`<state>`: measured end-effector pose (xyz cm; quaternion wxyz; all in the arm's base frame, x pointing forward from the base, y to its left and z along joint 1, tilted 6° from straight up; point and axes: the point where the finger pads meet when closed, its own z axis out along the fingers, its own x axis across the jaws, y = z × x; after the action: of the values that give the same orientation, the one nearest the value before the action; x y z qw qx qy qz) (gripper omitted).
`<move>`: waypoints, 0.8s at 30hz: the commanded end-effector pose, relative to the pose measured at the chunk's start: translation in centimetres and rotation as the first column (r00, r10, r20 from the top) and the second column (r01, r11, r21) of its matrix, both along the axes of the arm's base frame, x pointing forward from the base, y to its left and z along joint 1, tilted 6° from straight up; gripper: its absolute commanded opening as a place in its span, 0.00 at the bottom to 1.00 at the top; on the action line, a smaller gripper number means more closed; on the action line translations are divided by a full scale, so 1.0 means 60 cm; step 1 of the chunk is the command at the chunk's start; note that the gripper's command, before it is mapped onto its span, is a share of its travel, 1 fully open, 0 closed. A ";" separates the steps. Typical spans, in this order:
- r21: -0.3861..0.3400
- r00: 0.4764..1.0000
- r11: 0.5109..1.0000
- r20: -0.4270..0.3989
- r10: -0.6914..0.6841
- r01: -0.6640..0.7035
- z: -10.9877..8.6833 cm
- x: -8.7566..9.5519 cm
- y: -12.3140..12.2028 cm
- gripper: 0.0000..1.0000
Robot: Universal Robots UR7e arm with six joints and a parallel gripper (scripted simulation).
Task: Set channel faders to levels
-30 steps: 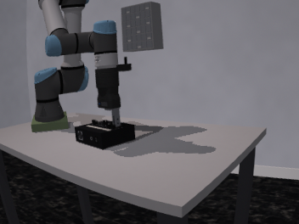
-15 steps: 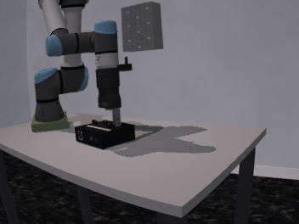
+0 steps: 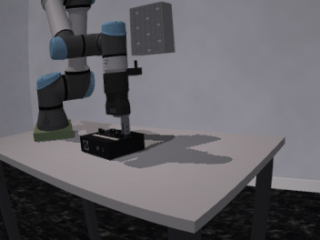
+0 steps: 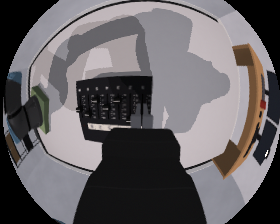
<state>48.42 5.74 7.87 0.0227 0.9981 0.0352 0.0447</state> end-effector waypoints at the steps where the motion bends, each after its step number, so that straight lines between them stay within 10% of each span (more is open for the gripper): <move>1: 0.000 1.000 1.000 0.002 0.000 0.000 0.016 0.000 0.001 0.00; 24: 0.000 1.000 1.000 0.002 0.000 0.000 0.064 -0.005 0.003 0.00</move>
<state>48.11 5.90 11.64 0.0228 0.9981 0.0352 0.0454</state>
